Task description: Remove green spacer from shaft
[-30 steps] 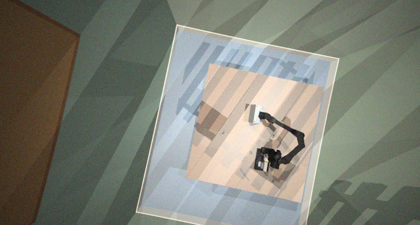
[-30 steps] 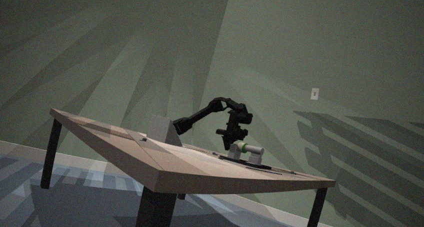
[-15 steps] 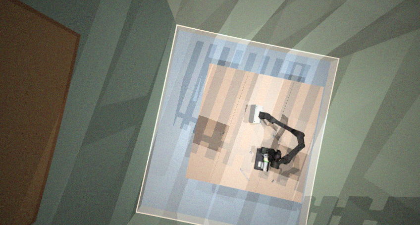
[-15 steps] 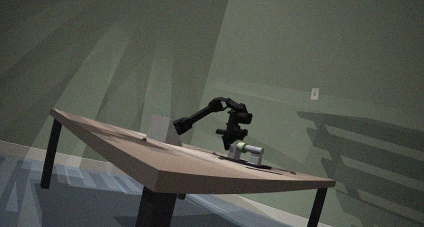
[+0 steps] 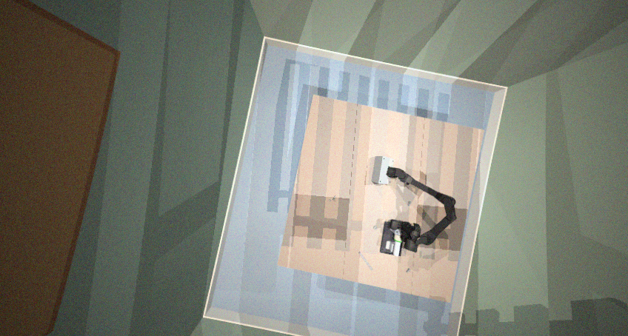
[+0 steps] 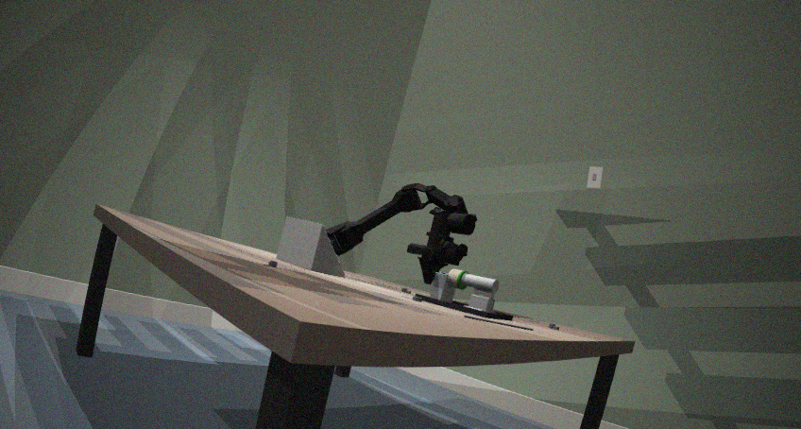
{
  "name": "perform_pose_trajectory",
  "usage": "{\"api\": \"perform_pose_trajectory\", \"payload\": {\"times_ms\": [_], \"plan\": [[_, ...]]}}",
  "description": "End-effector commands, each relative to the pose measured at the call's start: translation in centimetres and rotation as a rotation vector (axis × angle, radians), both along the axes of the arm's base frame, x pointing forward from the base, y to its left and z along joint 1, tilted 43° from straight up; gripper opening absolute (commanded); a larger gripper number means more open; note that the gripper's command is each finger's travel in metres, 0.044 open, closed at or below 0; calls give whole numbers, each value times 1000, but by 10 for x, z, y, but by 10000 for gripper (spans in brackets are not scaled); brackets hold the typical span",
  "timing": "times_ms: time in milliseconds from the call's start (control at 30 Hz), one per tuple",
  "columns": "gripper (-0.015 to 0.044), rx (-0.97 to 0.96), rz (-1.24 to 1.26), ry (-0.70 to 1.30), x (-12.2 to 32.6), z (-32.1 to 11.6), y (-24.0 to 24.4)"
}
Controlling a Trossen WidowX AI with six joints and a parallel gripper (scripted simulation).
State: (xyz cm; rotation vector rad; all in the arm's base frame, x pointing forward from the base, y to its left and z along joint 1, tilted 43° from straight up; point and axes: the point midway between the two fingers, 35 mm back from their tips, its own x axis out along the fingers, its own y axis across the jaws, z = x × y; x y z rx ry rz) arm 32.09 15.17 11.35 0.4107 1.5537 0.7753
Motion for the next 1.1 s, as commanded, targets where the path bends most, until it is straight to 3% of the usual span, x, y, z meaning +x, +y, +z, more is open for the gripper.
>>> {"api": "perform_pose_trajectory", "payload": {"times_ms": [0, 1067], "plan": [[0, 1, 2, -1, -1, 0, 0], [0, 1, 2, -1, -4, 0, -1]]}}
